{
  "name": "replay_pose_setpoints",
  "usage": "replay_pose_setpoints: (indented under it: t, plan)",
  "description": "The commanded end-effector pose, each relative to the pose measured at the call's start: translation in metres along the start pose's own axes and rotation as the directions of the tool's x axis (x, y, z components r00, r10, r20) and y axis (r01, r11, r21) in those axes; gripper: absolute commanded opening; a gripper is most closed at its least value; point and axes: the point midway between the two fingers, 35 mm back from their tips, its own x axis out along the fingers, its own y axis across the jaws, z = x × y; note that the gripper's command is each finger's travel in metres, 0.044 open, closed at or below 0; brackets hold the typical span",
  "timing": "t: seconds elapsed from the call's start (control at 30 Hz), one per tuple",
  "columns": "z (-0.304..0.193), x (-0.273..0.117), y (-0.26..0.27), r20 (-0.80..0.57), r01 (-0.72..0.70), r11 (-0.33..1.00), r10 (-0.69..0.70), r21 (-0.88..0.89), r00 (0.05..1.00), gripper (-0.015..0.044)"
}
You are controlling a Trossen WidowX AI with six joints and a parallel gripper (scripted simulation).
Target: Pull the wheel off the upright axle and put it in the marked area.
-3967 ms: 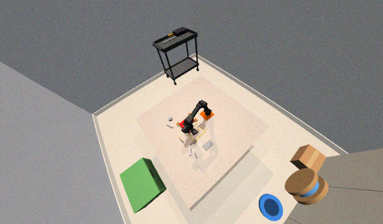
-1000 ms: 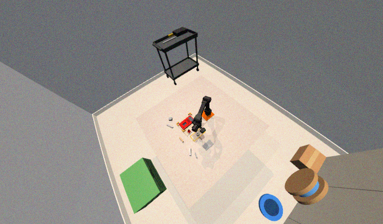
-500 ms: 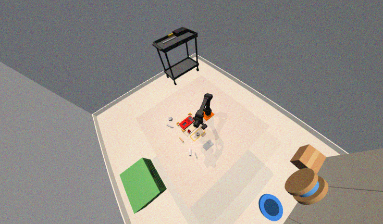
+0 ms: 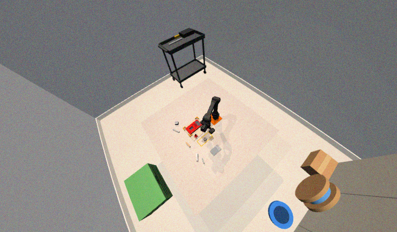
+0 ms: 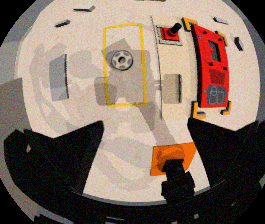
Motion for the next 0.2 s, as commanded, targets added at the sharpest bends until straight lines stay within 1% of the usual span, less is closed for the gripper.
replay_pose_setpoints:
  t: [0.0,0.17]
  plan:
    - [-0.001,-0.0005,-0.0002,-0.001,-0.001,1.0,0.001,0.003,1.0,0.044]
    - [-0.001,-0.0005,-0.0002,-0.001,-0.001,1.0,0.001,0.003,1.0,0.044]
